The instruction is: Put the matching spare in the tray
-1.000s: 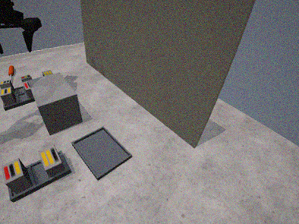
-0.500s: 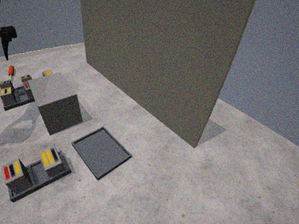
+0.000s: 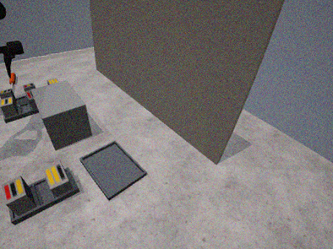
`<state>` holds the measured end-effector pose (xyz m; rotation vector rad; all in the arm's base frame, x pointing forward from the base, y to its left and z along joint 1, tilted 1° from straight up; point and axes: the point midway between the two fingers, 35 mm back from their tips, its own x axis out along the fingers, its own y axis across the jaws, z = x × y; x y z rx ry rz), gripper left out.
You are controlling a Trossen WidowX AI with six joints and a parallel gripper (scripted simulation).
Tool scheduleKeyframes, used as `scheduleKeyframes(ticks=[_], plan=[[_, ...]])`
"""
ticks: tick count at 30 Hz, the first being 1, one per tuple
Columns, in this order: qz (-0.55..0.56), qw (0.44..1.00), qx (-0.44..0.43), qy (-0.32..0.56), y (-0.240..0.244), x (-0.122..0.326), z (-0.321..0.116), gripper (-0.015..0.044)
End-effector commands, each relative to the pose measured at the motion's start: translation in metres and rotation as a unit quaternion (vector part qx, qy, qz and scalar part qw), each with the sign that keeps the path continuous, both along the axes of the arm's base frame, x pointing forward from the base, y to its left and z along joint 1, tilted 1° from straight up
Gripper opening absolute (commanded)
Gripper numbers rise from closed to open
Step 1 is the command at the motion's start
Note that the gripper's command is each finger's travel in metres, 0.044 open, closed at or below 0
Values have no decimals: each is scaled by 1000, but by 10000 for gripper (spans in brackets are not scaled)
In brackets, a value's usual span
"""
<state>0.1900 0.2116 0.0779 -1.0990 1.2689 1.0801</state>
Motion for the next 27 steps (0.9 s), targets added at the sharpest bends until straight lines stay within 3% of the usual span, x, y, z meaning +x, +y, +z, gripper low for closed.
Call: scheduleKeyframes(ticks=[1, 27], plan=[[3, 1000, -2, 1, 0, 0, -5, 300], [3, 1000, -2, 1, 2, 3, -48, 300]])
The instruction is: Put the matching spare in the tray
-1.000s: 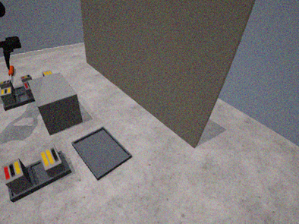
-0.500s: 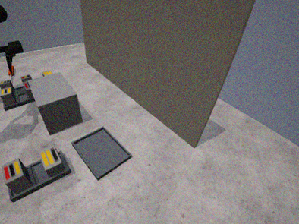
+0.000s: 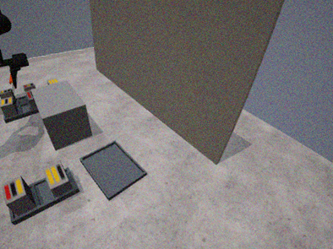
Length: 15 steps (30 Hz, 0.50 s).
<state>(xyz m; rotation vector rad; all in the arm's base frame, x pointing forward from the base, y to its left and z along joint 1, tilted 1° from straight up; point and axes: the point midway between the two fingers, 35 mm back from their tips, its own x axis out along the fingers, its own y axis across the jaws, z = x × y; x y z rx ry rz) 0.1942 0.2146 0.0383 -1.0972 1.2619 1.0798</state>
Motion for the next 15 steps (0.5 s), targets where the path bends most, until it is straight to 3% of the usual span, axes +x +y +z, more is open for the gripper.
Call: scheduleKeyframes(ticks=[1, 15], plan=[[3, 1000, -4, 3, -1, -1, -10, 300], [3, 1000, -4, 3, -3, -1, -33, 300]])
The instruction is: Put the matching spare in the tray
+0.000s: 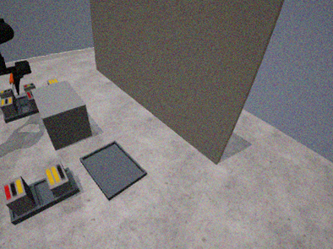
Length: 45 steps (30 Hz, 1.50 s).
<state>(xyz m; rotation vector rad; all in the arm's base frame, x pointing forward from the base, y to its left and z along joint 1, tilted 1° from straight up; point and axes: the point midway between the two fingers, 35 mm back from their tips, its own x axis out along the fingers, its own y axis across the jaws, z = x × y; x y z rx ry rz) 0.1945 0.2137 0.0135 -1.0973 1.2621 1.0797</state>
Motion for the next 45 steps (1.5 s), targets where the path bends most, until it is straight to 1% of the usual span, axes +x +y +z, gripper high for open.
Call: scheduleKeyframes(ticks=[1, 6, 17, 22, 30, 34, 35, 42, 45], plan=[[3, 1000, -4, 3, -2, -1, -10, 300], [3, 1000, -4, 3, -3, -2, -17, 300], [3, 1000, -4, 3, -3, -2, -17, 300], [0, 1000, -3, 3, -3, -2, -16, 169], [0, 1000, -3, 3, -3, -2, -16, 115], [0, 1000, -3, 3, -3, -2, -16, 10], [0, 1000, -3, 3, -3, -2, -16, 0], [0, 1000, -3, 3, -3, -2, -16, 0], [0, 1000, -3, 3, -2, -1, -5, 0]])
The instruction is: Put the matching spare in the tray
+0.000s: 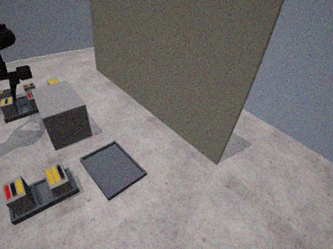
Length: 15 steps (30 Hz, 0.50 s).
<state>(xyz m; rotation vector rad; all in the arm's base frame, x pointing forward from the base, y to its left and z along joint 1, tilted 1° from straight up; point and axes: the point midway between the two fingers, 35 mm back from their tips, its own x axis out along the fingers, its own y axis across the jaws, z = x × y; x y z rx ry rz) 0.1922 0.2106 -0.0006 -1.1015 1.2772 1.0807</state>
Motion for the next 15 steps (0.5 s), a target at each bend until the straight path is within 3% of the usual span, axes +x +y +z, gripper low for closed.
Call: scheduleKeyframes(ticks=[1, 9, 15], plan=[[1, 1000, 2, -2, 2, 2, 16, 0], [3, 1000, 1, -2, 1, 0, 73, 0], [3, 1000, 1, -2, 1, 0, 77, 0]])
